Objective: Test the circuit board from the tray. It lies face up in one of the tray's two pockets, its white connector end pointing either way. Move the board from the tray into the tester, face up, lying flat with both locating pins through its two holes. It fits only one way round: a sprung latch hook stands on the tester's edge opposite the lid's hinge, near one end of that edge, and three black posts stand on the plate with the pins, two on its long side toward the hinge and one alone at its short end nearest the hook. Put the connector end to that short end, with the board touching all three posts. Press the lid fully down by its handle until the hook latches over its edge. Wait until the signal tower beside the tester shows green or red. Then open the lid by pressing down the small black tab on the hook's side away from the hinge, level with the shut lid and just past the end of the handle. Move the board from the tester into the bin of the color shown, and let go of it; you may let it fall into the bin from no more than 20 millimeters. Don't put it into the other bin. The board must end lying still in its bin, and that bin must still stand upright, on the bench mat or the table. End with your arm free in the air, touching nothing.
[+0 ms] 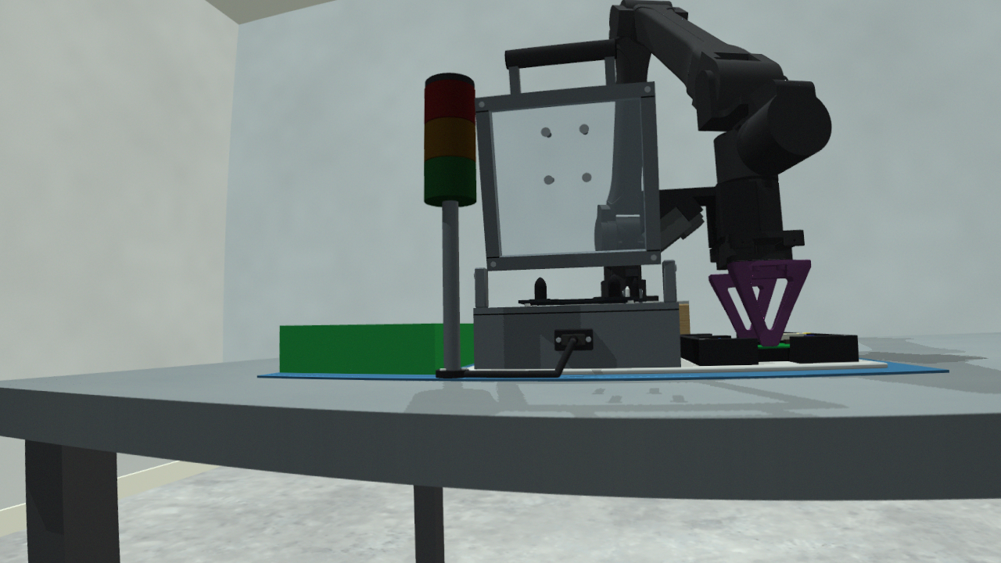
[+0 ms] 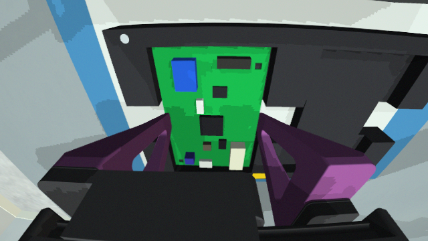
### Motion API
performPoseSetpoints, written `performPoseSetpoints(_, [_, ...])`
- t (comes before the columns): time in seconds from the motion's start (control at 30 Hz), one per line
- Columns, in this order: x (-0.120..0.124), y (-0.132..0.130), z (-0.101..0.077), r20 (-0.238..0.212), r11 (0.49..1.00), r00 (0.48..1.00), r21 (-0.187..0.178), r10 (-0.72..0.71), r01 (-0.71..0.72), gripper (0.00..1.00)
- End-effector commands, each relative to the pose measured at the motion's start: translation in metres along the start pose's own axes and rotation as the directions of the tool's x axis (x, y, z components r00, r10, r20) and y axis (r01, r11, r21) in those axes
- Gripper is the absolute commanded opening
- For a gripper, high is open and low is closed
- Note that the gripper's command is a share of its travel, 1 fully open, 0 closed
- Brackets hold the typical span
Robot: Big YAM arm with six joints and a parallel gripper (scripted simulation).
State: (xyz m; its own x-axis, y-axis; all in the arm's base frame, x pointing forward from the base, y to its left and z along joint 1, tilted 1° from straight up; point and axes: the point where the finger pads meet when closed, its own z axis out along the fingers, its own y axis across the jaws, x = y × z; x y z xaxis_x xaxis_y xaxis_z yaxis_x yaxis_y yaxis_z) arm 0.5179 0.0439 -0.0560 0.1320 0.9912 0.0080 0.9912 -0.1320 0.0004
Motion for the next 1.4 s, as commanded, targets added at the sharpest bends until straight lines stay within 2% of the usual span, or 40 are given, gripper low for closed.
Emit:
performPoseSetpoints(0.0, [0.010, 0.006, 0.001, 0.003, 1.000, 1.000, 0.002, -0.007, 0.007, 0.72])
performPoseSetpoints(0.13, [0.011, 0.011, -0.007, 0.001, 1.000, 1.000, -0.007, -0.007, 0.007, 0.72])
performPoseSetpoints(0.2, [0.013, 0.020, -0.032, -0.009, 0.999, 1.000, -0.051, -0.008, 0.008, 0.72])
performPoseSetpoints(0.3, [0.014, 0.023, -0.041, -0.011, 0.998, 1.000, -0.060, -0.009, 0.008, 0.72])
performPoseSetpoints(0.5, [0.014, 0.023, -0.047, -0.011, 0.998, 1.000, -0.060, -0.009, 0.008, 0.72])
performPoseSetpoints(0.7, [0.012, 0.017, -0.043, -0.006, 0.999, 1.000, -0.040, -0.009, 0.009, 0.72])
performPoseSetpoints(0.83, [0.013, 0.017, -0.049, -0.009, 0.999, 1.000, -0.049, -0.009, 0.009, 0.72])
performPoseSetpoints(1.03, [0.013, 0.018, -0.048, -0.008, 0.999, 1.000, -0.047, -0.009, 0.009, 0.72])
performPoseSetpoints(1.13, [0.014, 0.023, -0.057, -0.011, 0.998, 1.000, -0.061, -0.009, 0.009, 0.72])
performPoseSetpoints(1.37, [0.014, 0.022, -0.082, -0.011, 0.998, 1.000, -0.063, -0.011, 0.010, 0.72])
